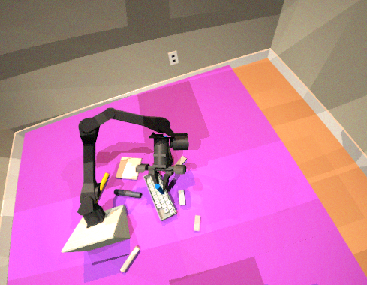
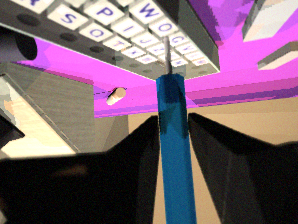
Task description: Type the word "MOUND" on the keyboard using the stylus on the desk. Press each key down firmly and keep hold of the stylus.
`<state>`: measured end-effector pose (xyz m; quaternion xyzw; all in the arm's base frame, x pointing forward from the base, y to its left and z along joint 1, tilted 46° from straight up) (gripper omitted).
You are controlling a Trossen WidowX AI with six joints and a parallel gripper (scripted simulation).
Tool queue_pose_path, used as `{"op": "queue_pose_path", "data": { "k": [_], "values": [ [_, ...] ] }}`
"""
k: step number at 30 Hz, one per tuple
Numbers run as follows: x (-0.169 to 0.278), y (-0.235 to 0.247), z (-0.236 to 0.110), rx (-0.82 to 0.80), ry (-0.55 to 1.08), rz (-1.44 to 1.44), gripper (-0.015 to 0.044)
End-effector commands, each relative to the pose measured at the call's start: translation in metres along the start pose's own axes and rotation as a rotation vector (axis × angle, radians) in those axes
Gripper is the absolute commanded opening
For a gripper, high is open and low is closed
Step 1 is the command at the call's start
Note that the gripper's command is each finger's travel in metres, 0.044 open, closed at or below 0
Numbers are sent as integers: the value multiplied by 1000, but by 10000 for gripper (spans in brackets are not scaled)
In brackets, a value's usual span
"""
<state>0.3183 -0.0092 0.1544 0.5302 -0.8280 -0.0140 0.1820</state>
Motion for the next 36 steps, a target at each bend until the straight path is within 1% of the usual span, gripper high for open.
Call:
{"op": "queue_pose_path", "data": {
  "k": [1,25,36],
  "values": [
    [-1,0,1,-1,-5,5,81],
    [-10,1,5,-1,-5,4,81],
    [-2,0,1,-1,-5,5,81]
  ]
}}
Point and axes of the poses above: the point midway between the two fingers, 35 mm back from their tips, its own z axis out along the fingers, its own y axis across the jaws, x = y × z, the point moved 9 cm from there along -z, back along the fingers, and after that the axes turned 4 degrees about z, right-handed, at the moved point
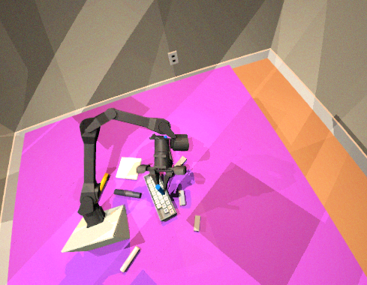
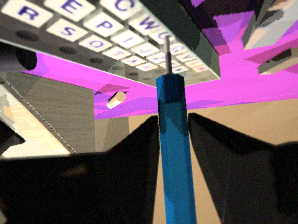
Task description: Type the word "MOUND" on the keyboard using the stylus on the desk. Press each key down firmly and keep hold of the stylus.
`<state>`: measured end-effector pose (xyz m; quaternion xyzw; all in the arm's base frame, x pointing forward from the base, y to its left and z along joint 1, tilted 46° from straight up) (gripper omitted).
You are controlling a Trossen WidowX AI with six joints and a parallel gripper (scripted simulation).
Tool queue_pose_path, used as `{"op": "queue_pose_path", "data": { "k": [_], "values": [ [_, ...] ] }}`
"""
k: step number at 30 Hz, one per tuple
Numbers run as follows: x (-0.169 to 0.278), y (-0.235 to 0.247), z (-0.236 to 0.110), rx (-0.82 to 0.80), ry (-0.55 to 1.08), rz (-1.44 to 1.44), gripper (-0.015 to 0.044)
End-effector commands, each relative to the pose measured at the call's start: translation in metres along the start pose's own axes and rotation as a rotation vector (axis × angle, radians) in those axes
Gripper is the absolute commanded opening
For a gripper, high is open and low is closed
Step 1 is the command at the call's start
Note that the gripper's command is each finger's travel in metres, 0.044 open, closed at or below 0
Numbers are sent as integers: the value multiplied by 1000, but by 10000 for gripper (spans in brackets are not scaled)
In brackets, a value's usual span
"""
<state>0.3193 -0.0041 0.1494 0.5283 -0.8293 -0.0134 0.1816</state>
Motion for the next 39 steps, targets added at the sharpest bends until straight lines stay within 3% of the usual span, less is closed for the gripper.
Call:
{"op": "queue_pose_path", "data": {
  "k": [1,12,24,39],
  "values": [
    [8,-1,-5,-1,-4,0,81],
    [29,0,-18,9,-9,3,78],
    [27,45,-42,167,-13,-93,0],
    [33,99,-57,355,-28,-195,0]
  ]
}}
Point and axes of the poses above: the point midway between the two fingers, 35 mm back from their tips, its own z axis out along the fingers, its own y axis across the jaws, x = y × z, the point moved 9 cm from there along -z, back along the fingers, and after that the axes turned 4 degrees about z, right-handed, at the moved point
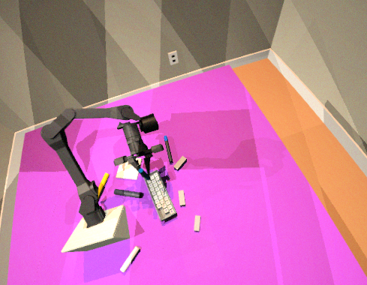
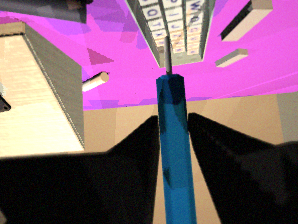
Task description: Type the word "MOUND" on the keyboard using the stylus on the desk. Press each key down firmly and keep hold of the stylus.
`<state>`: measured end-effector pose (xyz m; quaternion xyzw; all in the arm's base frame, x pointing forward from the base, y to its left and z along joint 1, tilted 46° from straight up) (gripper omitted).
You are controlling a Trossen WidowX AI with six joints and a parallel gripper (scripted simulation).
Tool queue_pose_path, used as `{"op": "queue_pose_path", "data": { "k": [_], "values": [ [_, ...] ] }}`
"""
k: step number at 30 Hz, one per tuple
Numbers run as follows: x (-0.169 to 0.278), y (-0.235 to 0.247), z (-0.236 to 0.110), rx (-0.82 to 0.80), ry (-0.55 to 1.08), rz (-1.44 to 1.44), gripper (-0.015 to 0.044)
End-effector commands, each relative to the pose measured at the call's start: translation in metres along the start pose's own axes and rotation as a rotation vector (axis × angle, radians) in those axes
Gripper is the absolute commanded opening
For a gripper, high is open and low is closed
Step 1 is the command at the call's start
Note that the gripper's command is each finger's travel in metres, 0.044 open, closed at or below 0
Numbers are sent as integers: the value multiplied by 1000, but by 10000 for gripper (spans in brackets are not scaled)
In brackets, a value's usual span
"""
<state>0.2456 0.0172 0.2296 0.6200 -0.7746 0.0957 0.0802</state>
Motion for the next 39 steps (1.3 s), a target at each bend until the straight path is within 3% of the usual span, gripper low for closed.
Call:
{"op": "queue_pose_path", "data": {
  "k": [1,8,35,38,39],
  "values": [
    [-1,10,-5,45,1,-30,0],
    [-2,30,-15,124,-10,-85,0],
    [-32,34,2,125,-12,-87,0],
    [-33,34,3,125,-12,-87,79],
    [-34,34,4,125,-12,-87,81]
  ]
}}
Point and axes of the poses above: the point midway between the two fingers, 35 mm back from their tips, its own z axis out along the fingers, its own y axis across the jaws, x = y × z, the point moved 9 cm from there along -z, back along the fingers, and after that the axes turned 4 degrees about z, right-handed, at the moved point
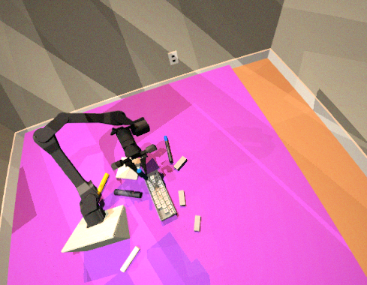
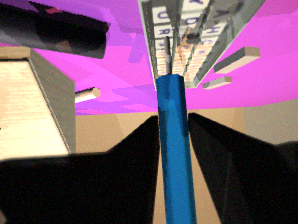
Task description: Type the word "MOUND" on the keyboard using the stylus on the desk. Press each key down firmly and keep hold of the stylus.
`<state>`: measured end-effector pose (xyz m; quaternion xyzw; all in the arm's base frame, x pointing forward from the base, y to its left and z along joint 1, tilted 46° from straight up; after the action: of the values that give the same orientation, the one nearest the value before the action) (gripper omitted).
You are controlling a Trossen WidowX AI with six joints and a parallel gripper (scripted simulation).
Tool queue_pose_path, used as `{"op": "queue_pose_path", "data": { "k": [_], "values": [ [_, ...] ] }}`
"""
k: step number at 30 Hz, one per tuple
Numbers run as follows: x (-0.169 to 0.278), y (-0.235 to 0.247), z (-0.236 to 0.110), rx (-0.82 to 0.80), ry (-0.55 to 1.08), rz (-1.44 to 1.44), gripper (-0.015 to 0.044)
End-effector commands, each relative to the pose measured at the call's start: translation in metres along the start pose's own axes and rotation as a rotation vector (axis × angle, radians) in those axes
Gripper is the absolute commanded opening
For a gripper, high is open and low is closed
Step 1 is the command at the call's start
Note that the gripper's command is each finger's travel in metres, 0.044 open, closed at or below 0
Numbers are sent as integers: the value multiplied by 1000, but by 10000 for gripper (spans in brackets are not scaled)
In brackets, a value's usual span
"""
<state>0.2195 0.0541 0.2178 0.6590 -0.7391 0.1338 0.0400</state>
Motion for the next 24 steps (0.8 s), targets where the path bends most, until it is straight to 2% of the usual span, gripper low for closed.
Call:
{"op": "queue_pose_path", "data": {
  "k": [1,24],
  "values": [
    [-1,-1,1,3,5,4,81],
    [-14,0,9,3,4,4,81]
  ]
}}
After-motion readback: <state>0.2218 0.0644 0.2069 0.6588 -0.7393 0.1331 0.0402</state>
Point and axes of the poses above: the point midway between the two fingers, 35 mm back from their tips, its own z axis out along the fingers, its own y axis across the jaws, x = y × z, the point moved 9 cm from there along -z, back along the fingers, and after that the axes turned 4 degrees about z, right-handed, at the moved point
